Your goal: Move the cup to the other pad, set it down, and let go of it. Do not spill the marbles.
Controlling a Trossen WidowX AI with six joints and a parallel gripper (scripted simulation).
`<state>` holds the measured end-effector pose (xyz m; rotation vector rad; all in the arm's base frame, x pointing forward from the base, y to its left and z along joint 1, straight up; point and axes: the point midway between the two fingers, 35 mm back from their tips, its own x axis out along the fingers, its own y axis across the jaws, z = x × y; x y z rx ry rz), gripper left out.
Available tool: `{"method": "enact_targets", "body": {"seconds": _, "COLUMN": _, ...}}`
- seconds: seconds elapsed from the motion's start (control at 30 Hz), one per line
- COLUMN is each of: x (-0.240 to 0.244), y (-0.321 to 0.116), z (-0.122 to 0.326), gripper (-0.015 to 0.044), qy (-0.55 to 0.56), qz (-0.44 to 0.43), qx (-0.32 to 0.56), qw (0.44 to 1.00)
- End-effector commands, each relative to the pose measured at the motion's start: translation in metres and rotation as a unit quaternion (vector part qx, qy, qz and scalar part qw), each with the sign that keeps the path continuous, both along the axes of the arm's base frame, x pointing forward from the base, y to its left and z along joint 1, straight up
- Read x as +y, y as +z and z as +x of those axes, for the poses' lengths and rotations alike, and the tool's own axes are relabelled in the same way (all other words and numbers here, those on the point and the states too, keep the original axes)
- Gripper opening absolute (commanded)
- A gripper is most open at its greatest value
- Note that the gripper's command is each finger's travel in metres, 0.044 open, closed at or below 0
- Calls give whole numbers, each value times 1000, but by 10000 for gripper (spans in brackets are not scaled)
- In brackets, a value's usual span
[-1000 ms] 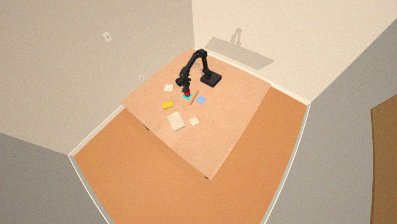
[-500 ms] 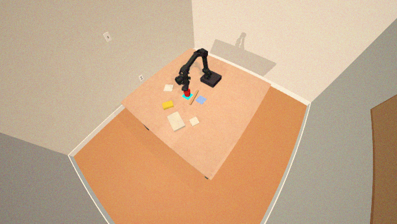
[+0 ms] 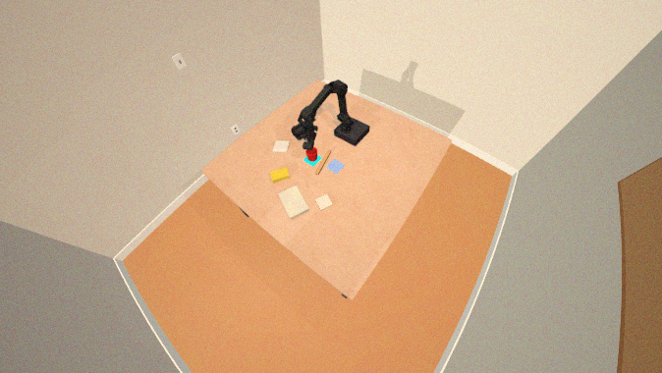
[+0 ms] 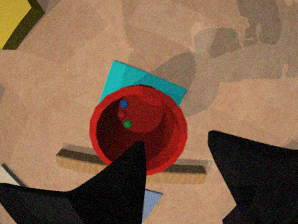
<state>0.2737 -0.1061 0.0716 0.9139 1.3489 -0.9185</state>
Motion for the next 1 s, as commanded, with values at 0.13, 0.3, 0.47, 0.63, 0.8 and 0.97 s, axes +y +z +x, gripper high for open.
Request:
{"method": "enact_targets", "body": {"seconds": 0.13, "x": 0, "y": 1, "z": 0, "gripper": 390, "qy": 0, "qz": 0, "qx": 0, "qw": 1000}}
{"method": "enact_targets", "body": {"seconds": 0.3, "x": 0, "y": 16, "z": 1, "gripper": 440, "qy": 1, "qz": 0, "qx": 0, "qw": 1000}}
{"method": "enact_targets", "body": {"seconds": 0.47, "x": 0, "y": 34, "z": 1, "gripper": 440, "qy": 1, "qz": -1, "qx": -1, "qw": 1000}}
{"method": "enact_targets", "body": {"seconds": 0.63, "x": 0, "y": 52, "z": 1, "gripper": 440, "qy": 2, "qz": -1, "qx": -1, "qw": 1000}}
{"method": "enact_targets", "body": {"seconds": 0.8, "x": 0, "y": 64, "z": 1, "gripper": 440, "qy": 2, "qz": -1, "qx": -1, "qw": 1000}}
{"method": "enact_targets", "body": {"seconds": 0.97, "x": 0, "y": 60, "z": 2, "gripper": 440, "qy": 0, "qz": -1, "qx": -2, "qw": 1000}}
